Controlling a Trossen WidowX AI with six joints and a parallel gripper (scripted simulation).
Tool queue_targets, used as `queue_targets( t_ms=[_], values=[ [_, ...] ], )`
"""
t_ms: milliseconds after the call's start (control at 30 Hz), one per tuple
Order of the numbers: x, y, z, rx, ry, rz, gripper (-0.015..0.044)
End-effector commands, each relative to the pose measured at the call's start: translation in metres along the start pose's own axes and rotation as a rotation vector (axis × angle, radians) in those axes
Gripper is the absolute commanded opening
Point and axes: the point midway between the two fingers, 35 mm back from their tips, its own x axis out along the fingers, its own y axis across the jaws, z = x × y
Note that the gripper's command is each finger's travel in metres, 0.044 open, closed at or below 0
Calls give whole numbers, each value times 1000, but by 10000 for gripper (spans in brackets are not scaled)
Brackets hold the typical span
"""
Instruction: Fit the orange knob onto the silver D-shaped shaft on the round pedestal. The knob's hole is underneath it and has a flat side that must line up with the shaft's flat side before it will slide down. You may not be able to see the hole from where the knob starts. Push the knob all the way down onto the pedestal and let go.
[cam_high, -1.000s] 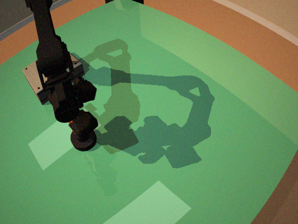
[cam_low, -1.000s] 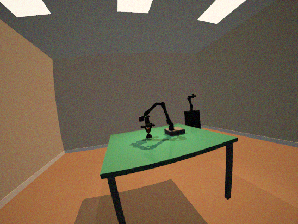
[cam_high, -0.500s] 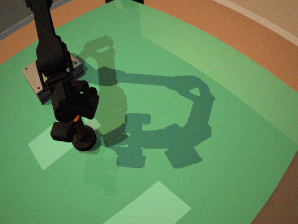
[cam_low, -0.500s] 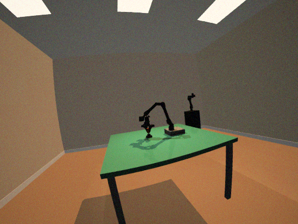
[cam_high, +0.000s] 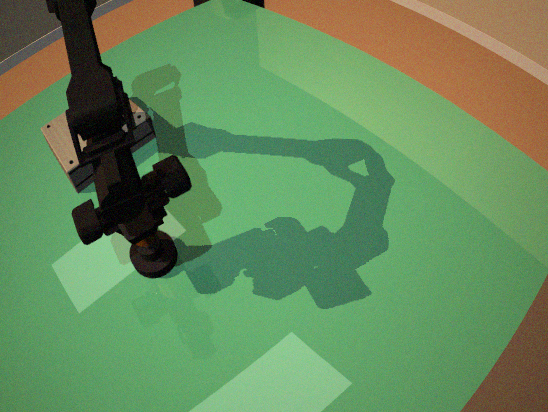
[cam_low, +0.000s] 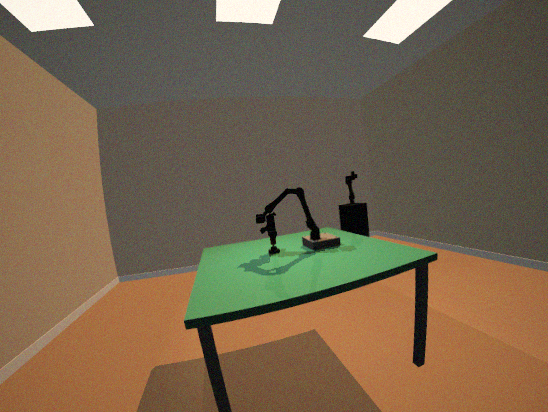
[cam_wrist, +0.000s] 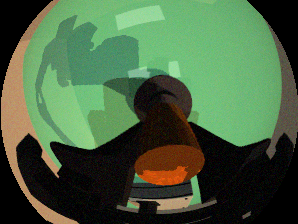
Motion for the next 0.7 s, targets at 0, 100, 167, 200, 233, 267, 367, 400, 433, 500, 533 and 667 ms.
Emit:
queue_targets(
  t_ms=[0, 100, 167, 200, 233, 267, 367, 400, 433, 500, 533, 667],
  values=[
    [1, 0, -2, 258, -3, -1, 0],
    [0, 0, -2, 258, -2, -1, 0],
    [0, 0, -2, 258, -2, -1, 0],
    [0, 0, -2, 258, -2, -1, 0],
    [-1, 0, -2, 258, -2, -1, 0],
    [-1, 0, -2, 258, -2, -1, 0],
    [-1, 0, -1, 258, -3, -1, 0],
    [-1, 0, 0, 258, -3, -1, 0],
    [0, 0, 1, 258, -3, -1, 0],
    [0, 0, 2, 258, -3, -1, 0],
    [0, 0, 3, 258, -3, -1, 0],
    [1, -1, 4, 258, -3, -1, 0]
  ],
)
